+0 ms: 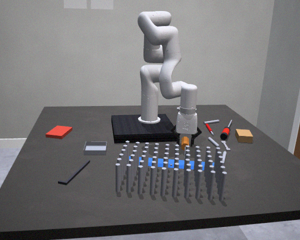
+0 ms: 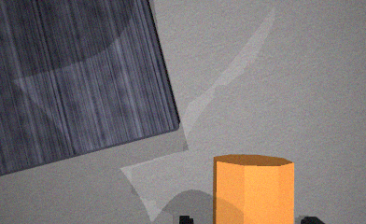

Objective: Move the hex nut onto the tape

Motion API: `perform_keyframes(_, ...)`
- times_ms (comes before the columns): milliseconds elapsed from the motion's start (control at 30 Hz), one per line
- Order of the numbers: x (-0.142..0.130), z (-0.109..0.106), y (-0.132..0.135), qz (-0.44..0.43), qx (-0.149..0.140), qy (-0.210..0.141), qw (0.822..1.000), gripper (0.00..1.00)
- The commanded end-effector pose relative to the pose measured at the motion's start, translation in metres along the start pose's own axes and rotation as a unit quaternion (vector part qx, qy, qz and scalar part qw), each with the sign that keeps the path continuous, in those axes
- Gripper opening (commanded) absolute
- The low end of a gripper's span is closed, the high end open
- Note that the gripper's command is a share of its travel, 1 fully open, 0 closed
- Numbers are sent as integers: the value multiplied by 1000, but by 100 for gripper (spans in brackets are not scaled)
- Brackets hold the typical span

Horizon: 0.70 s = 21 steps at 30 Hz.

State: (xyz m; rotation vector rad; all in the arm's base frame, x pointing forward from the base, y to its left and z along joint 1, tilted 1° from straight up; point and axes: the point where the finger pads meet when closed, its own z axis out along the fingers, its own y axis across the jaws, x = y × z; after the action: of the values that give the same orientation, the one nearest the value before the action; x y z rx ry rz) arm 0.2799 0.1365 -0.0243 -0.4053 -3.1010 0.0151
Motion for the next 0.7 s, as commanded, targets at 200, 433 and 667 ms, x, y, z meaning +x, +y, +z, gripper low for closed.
perform_keyframes(200,-1,-1,1,0,-1,-1,1000,65)
perform_keyframes(433,-1,-1,1,0,-1,-1,1000,65)
perform_keyframes(667,-1,-5,1,0,-1,-1,1000,65)
